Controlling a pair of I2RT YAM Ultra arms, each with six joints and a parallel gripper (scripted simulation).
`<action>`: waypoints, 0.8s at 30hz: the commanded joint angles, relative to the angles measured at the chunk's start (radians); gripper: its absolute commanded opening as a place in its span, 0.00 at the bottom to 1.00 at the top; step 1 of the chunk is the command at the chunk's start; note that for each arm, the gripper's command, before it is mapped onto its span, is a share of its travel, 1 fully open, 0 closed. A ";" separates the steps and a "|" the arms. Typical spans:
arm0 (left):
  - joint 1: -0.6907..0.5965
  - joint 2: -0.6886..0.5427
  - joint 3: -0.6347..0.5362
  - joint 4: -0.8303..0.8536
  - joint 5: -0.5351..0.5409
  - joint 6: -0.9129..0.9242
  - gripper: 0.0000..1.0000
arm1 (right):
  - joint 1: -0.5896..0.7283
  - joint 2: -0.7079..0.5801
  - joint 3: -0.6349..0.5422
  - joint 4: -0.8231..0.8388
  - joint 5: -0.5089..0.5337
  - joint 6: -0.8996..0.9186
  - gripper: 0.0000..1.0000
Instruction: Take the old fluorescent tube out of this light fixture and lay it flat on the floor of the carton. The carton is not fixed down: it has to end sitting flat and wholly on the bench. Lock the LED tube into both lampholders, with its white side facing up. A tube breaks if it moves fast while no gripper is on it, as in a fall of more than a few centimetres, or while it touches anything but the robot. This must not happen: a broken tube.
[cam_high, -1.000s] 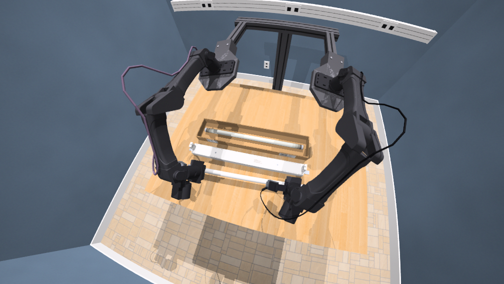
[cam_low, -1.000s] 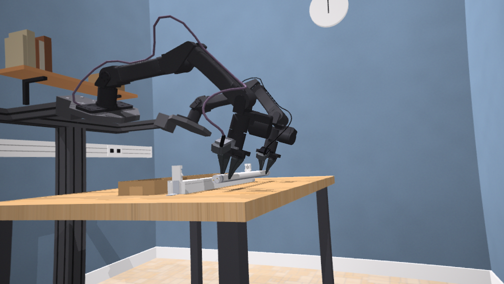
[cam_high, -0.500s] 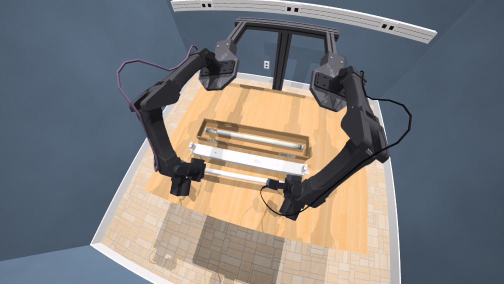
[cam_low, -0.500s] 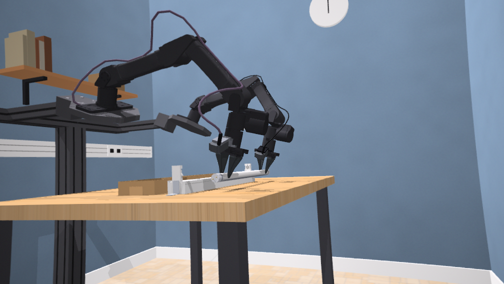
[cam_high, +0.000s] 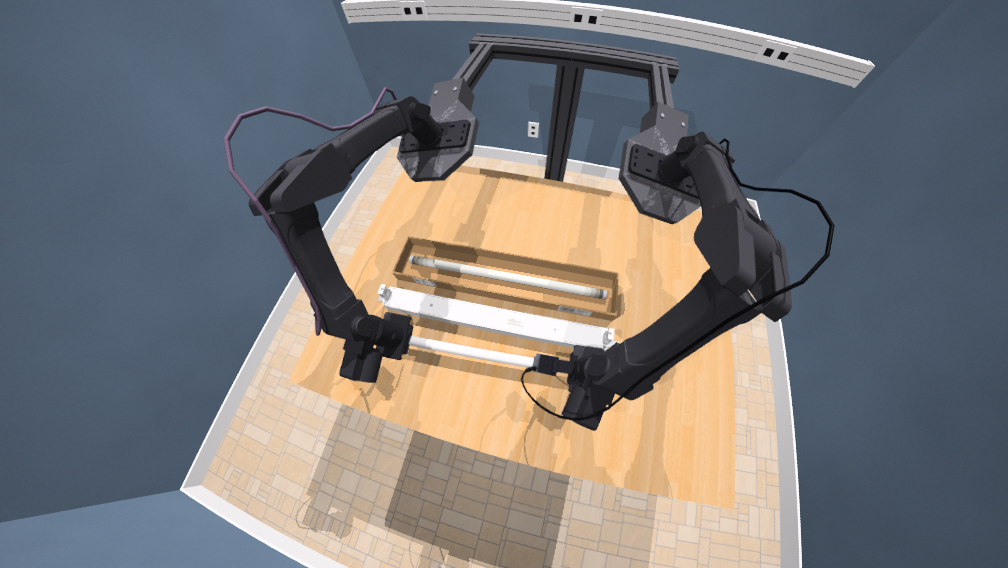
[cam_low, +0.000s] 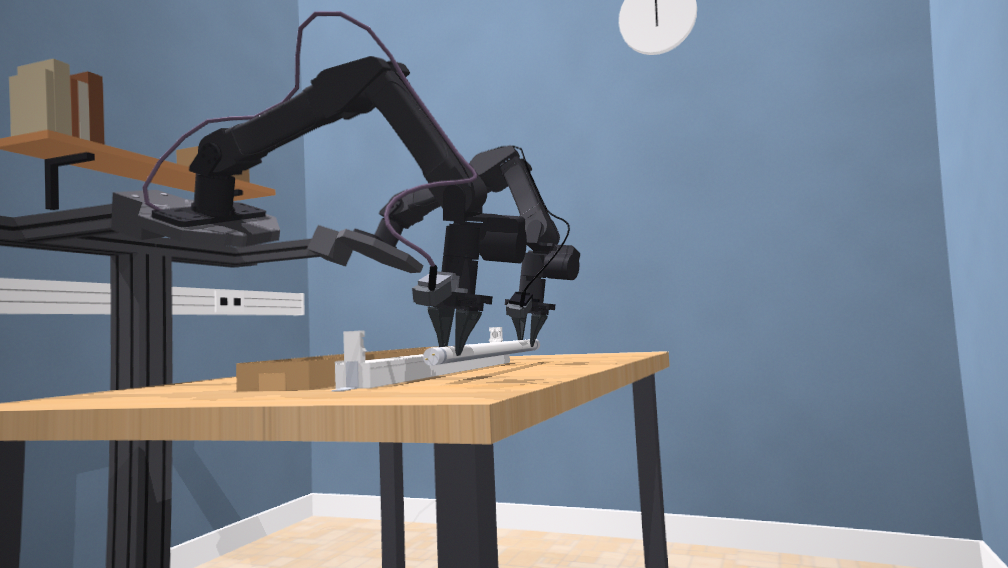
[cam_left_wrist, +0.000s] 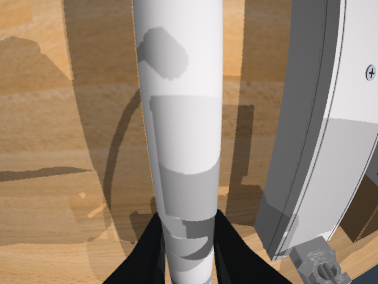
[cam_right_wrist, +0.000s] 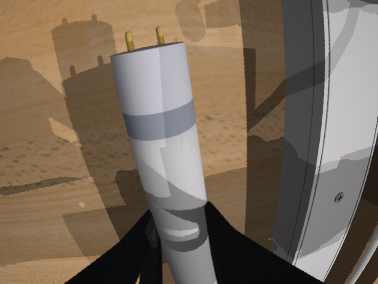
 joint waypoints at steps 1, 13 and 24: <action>-0.021 -0.029 -0.031 0.035 -0.010 0.021 0.11 | 0.013 -0.043 -0.028 0.034 0.016 -0.014 0.11; -0.030 -0.093 -0.192 0.264 -0.044 0.042 0.11 | -0.006 -0.119 -0.204 0.276 0.013 -0.047 0.11; -0.015 -0.104 -0.228 0.269 -0.046 0.048 0.11 | 0.004 -0.133 -0.234 0.297 0.008 -0.049 0.11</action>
